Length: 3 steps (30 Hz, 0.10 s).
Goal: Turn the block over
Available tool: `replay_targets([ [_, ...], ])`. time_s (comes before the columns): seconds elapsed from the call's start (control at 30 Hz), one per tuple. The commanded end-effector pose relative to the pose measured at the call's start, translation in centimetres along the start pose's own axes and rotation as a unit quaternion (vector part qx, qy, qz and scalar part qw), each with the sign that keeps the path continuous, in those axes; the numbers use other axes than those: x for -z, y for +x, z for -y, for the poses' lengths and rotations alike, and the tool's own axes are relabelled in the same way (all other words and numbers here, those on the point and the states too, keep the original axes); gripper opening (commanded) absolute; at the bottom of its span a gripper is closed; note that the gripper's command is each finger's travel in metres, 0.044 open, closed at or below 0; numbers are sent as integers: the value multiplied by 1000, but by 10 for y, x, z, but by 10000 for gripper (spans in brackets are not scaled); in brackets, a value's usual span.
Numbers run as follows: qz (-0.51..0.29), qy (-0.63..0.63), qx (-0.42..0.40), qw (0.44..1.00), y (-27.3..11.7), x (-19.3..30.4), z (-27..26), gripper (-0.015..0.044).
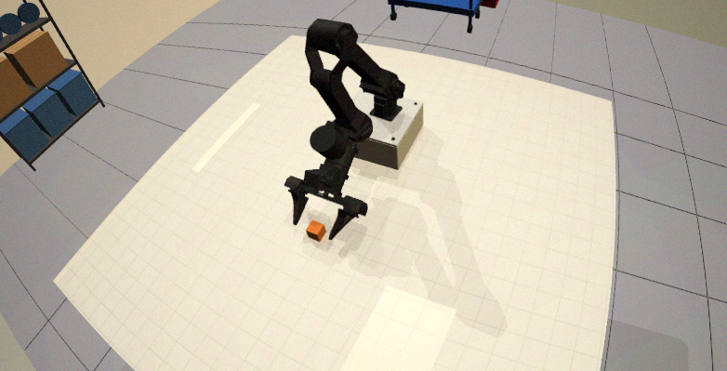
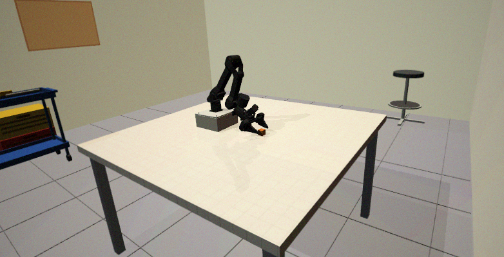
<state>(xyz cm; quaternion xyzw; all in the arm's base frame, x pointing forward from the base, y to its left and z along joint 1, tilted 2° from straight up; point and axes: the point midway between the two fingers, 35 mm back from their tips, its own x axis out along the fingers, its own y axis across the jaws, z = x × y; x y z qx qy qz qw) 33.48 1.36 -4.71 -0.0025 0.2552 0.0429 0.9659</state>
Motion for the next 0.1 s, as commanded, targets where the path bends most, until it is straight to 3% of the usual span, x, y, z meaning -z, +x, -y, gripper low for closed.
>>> replay_targets([
  [0.0,1,2,-3,1000,0,0,-1,440],
  [0.07,1,2,-3,1000,0,0,-1,440],
])
